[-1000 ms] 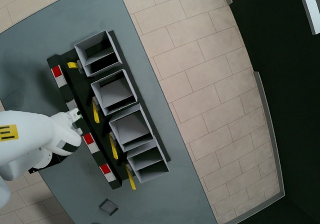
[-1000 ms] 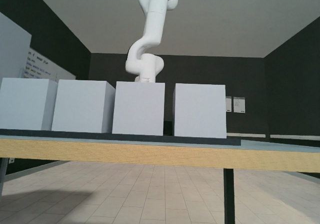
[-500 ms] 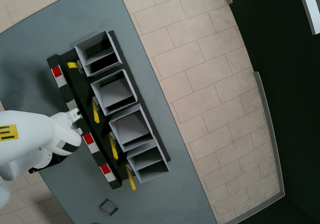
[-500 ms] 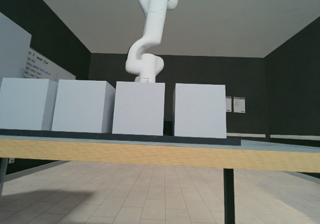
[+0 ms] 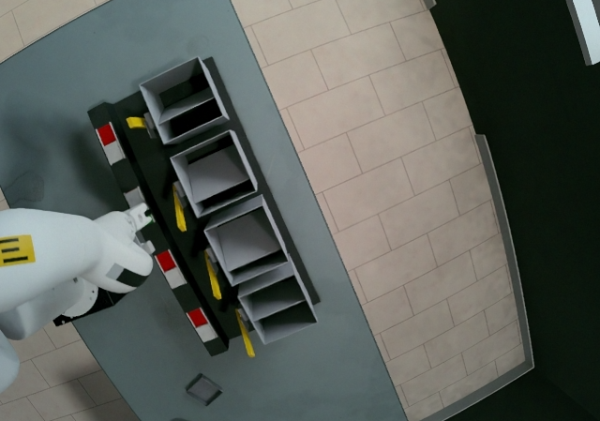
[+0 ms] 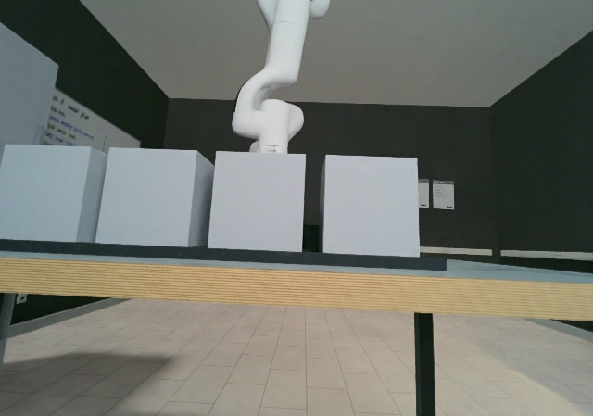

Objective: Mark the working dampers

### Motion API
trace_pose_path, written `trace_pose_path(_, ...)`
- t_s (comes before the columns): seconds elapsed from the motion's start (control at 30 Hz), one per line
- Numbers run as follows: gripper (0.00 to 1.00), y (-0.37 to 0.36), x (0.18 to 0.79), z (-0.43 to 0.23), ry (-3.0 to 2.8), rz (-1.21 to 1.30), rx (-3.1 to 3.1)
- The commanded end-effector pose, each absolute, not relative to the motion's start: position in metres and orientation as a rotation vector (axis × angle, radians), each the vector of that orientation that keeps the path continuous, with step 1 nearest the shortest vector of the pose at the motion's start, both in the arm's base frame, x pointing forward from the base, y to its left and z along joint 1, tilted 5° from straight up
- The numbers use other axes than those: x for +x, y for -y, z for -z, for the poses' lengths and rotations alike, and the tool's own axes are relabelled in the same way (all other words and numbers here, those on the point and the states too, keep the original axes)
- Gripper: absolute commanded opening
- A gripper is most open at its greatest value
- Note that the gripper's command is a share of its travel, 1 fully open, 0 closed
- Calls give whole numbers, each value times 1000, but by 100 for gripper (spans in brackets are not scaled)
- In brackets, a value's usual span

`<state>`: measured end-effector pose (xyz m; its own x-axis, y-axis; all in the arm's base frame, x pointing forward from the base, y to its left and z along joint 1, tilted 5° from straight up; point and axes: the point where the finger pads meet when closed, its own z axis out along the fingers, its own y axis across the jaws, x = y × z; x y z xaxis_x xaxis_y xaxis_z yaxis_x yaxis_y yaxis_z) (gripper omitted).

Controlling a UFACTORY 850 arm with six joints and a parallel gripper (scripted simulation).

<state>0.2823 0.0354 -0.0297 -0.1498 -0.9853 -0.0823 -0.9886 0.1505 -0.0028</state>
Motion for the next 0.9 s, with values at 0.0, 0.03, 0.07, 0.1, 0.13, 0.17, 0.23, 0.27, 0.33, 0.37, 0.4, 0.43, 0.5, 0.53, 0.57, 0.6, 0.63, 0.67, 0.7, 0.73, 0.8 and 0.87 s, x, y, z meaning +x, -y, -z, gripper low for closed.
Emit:
trace_pose_path(0.0, 0, -33, 282, 30, -2333, -79, -2004)
trace_pose_path(0.03, 0, -33, 282, 30, -2333, -79, -2004)
trace_pose_path(0.07, 0, -32, 282, 30, -2333, -79, -2004)
trace_pose_path(0.1, 0, -32, 282, 30, -2333, -79, -2004)
trace_pose_path(0.13, 0, -32, 282, 30, -2333, -79, -2004)
trace_pose_path(0.17, 0, -31, 282, 30, -2333, -79, -2004)
trace_pose_path(0.23, 0, -31, 282, 30, -2333, -79, -2004)
trace_pose_path(0.27, 0, -30, 282, 30, -2333, -79, -2004)
trace_pose_path(0.33, 0, -30, 282, 30, -2333, -79, -2004)
trace_pose_path(0.37, 0, -30, 282, 30, -2333, -79, -2004)
trace_pose_path(0.4, 0, -30, 282, 30, -2333, -79, -2004)
trace_pose_path(0.43, 0, -30, 282, 30, -2333, -79, -2004)
trace_pose_path(0.5, 0, -30, 282, 28, -2333, -79, -2004)
trace_pose_path(0.53, 0, -30, 282, 27, -2333, -79, -2004)
trace_pose_path(0.57, 0, -30, 282, 25, -2333, -79, -2004)
trace_pose_path(0.6, 0, -30, 282, 23, -2333, -79, -2004)
trace_pose_path(0.63, 0, -30, 282, 21, -2333, -79, -2004)
trace_pose_path(0.67, 0, -30, 282, 21, -2333, -79, -2004)
trace_pose_path(0.7, 0, -30, 282, 21, -2333, -79, -2004)
trace_pose_path(0.73, 0, -29, 282, 18, -2333, -79, -2004)
trace_pose_path(0.8, 0, -29, 282, 12, -2333, -79, -2004)
trace_pose_path(0.87, 0, -28, 282, 5, -2333, -78, -2004)
